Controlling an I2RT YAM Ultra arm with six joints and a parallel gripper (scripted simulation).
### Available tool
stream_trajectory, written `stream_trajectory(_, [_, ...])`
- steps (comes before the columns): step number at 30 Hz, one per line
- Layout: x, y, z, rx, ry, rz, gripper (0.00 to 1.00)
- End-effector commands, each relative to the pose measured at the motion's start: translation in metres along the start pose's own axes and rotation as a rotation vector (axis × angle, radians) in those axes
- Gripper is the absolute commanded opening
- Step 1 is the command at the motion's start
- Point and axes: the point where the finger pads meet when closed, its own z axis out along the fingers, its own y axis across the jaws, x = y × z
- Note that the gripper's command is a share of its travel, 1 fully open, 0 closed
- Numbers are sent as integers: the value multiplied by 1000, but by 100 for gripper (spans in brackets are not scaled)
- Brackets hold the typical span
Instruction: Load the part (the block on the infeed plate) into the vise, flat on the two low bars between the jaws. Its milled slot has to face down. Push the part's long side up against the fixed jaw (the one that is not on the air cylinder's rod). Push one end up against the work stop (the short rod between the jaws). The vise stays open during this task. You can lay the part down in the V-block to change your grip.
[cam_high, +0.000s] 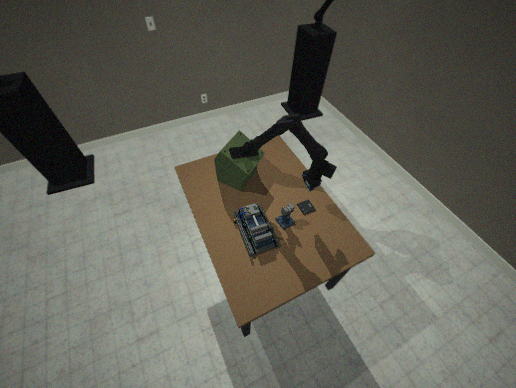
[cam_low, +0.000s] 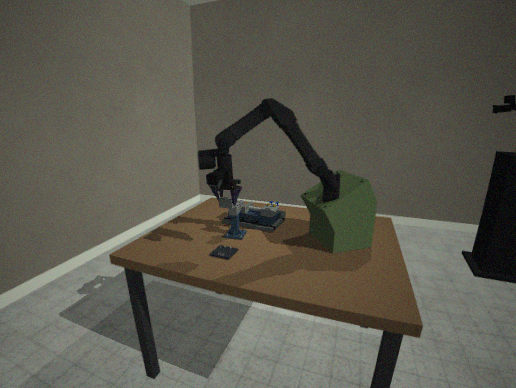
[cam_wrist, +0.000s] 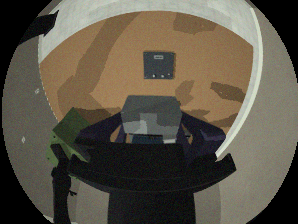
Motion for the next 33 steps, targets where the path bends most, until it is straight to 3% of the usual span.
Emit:
stream_trajectory(1, [-10, -15, -33, 66, -54, -2, 0])
stream_trajectory(33, [-8, -16, -33, 66, -54, 35, 0])
